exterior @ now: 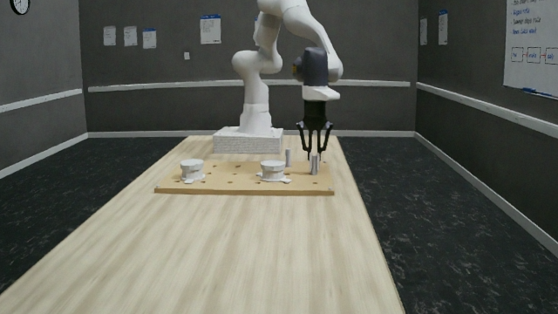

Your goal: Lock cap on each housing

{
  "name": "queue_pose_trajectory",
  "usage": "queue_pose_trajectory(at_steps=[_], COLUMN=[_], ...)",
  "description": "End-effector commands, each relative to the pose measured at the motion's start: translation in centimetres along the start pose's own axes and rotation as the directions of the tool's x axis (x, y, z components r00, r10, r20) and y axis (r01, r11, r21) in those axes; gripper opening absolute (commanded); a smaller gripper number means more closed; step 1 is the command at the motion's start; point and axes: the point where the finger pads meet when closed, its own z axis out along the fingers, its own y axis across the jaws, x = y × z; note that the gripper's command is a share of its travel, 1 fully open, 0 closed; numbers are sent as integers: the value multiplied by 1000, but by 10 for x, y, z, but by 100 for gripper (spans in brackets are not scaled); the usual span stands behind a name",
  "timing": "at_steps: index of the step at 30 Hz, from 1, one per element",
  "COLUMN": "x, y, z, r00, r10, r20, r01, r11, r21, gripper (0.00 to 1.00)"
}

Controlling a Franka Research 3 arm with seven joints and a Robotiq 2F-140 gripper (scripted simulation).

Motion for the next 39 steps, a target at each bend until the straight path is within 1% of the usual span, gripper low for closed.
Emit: queue_pose_trajectory(at_steps=[1, 11, 12, 39], x=[2, 2, 2, 2], y=[-1, -1, -1, -1], z=[0, 0, 0, 0], r00=[1000, 1000, 1000, 1000], r10=[-3, -3, -3, -3], r20=[-5, -5, -5, -5], r01=[3, 3, 3, 3], r11=[1000, 1000, 1000, 1000], r21=[3, 3, 3, 3], gripper=[10, 10, 36, 36])
